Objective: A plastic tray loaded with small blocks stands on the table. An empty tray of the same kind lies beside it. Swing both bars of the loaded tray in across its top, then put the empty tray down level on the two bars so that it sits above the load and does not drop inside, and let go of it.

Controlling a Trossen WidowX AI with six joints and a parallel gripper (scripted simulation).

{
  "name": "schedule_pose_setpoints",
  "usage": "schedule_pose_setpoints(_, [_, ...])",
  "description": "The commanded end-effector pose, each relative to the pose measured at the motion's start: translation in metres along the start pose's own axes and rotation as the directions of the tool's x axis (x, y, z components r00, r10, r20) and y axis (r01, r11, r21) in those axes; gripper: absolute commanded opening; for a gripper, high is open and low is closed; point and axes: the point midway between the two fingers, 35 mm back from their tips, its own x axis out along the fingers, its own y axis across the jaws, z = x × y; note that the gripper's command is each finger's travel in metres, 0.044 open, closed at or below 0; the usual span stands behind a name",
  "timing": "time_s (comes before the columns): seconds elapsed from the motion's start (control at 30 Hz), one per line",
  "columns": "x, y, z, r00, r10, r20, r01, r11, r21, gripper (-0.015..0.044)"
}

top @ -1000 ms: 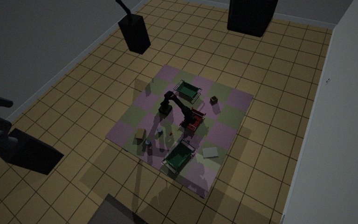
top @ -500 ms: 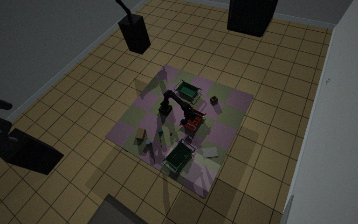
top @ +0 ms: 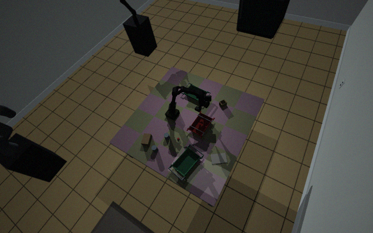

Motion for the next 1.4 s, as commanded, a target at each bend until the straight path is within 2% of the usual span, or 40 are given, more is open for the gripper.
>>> schedule_pose_setpoints(0.0, [0.007, 0.045, -0.045, 1.000, 0.002, -0.004, -0.002, 1.000, 0.007, 0.0440])
schedule_pose_setpoints(0.23, [0.019, 0.100, -0.139, 1.000, 0.005, -0.008, -0.005, 1.000, 0.020, 0.0440])
schedule_pose_setpoints(0.43, [0.028, 0.117, -0.215, 1.000, 0.007, -0.011, -0.007, 0.999, 0.032, 0.0440])
schedule_pose_setpoints(0.7, [0.034, 0.118, -0.217, 1.000, 0.007, -0.011, -0.007, 0.999, 0.033, 0.0440])
schedule_pose_setpoints(1.2, [0.107, 0.118, -0.218, 1.000, 0.007, -0.011, -0.007, 0.999, 0.033, 0.0440])
schedule_pose_setpoints(1.37, [0.114, 0.117, -0.218, 1.000, 0.007, -0.011, -0.007, 0.999, 0.033, 0.0440])
